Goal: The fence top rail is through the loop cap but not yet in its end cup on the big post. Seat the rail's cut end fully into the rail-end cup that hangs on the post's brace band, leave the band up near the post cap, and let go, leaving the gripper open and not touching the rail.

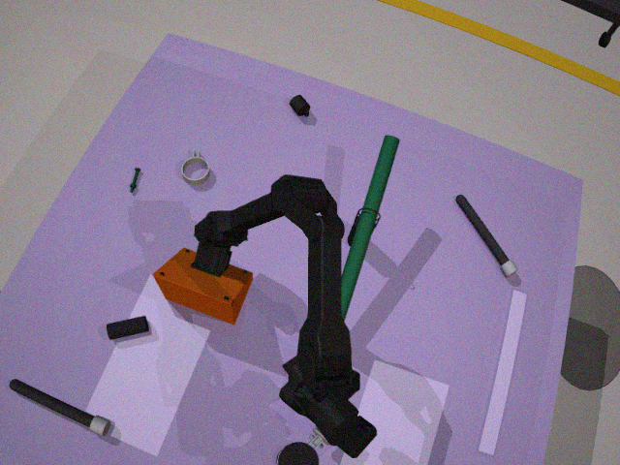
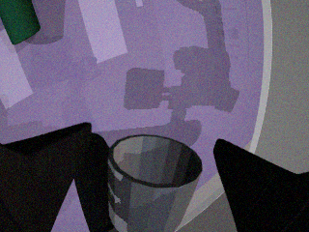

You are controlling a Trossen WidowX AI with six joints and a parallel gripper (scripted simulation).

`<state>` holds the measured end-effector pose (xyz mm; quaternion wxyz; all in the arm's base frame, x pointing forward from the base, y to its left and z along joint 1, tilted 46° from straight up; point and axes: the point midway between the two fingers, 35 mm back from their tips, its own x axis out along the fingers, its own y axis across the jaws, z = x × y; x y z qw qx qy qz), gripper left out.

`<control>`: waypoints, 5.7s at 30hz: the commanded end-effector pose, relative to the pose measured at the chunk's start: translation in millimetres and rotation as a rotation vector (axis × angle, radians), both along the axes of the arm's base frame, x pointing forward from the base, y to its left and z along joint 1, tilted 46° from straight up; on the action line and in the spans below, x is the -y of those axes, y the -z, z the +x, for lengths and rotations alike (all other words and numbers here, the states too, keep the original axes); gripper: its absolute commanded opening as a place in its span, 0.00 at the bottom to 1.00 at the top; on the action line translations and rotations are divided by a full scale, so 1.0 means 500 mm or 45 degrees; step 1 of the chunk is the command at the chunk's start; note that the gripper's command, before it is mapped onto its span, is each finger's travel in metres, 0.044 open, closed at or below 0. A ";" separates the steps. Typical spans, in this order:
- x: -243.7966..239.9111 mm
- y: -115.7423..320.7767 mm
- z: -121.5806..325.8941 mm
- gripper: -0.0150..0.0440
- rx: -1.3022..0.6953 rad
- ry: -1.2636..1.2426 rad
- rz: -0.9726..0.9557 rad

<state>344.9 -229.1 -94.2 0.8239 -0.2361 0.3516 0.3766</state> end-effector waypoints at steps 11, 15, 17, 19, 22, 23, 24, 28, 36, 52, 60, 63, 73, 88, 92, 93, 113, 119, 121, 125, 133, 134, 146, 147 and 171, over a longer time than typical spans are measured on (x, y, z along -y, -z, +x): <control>-0.004 0.004 -0.001 0.37 -0.002 0.003 0.011; -0.004 0.004 -0.003 0.25 0.006 -0.006 0.011; -0.005 0.003 -0.006 0.25 0.023 -0.024 0.010; -0.006 0.002 -0.011 0.25 0.045 -0.047 0.010; -0.007 0.001 -0.013 0.25 0.057 -0.058 0.009; -0.007 0.001 -0.013 0.25 0.057 -0.058 0.009; -0.007 0.001 -0.013 0.25 0.059 -0.061 0.009; -0.008 0.000 -0.020 0.25 0.090 -0.093 0.009; -0.010 -0.002 -0.028 0.25 0.130 -0.134 0.008; -0.013 -0.005 -0.050 0.25 0.234 -0.242 0.005; -0.014 -0.005 -0.062 0.25 0.291 -0.301 0.003; -0.014 -0.005 -0.064 0.25 0.300 -0.310 0.003; -0.015 -0.005 -0.078 0.25 0.365 -0.378 0.001; -0.014 -0.005 -0.090 0.25 0.422 -0.436 -0.001; -0.014 -0.005 -0.086 0.25 0.403 -0.417 0.000; -0.014 -0.005 -0.085 0.25 0.399 -0.413 0.000; -0.014 -0.005 -0.085 0.52 0.403 -0.419 -0.001; -0.014 -0.015 -0.085 0.79 0.404 -0.419 -0.001; -0.013 -0.029 -0.085 0.88 0.405 -0.420 0.000; -0.013 -0.069 -0.087 1.00 0.407 -0.422 0.001; -0.015 -0.117 -0.090 1.00 0.410 -0.425 0.003; -0.015 -0.117 -0.090 1.00 0.410 -0.425 0.003; -0.022 -0.265 -0.101 1.00 -0.232 0.389 0.495; -0.025 -0.281 -0.104 1.00 -0.298 0.478 0.545; -0.061 -0.411 -0.137 1.00 -0.830 1.255 0.964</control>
